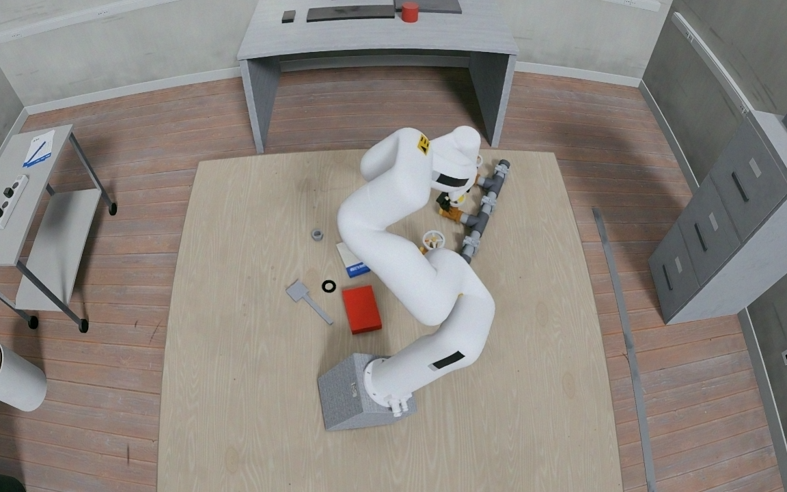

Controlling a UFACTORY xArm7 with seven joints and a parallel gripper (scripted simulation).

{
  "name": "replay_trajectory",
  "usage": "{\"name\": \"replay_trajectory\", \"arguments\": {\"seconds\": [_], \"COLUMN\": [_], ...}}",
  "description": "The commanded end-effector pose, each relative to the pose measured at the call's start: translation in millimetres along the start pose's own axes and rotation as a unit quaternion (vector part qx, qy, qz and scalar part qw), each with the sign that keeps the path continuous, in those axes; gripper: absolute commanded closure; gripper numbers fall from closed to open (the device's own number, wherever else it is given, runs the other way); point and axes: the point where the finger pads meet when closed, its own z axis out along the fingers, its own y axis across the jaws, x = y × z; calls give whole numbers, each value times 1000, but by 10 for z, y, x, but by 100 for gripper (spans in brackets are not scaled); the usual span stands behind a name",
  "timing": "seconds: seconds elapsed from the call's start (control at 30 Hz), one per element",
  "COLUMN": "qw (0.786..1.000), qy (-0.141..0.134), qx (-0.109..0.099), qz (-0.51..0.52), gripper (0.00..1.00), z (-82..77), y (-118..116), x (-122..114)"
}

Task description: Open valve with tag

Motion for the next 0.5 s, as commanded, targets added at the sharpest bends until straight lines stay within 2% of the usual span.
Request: {"name": "replay_trajectory", "arguments": {"seconds": [0.0, 0.1, 0.23, 0.47], "qw": [990, 980, 956, 892], "qy": [-9, -5, -1, 6], "qx": [-2, -3, -4, -5], "qz": [139, 198, 293, 451], "gripper": [0, 0, 0, 0], "z": [-20, -20, -20, -20], "y": [16, 16, 16, 16], "x": [9, 9, 9, 9]}}
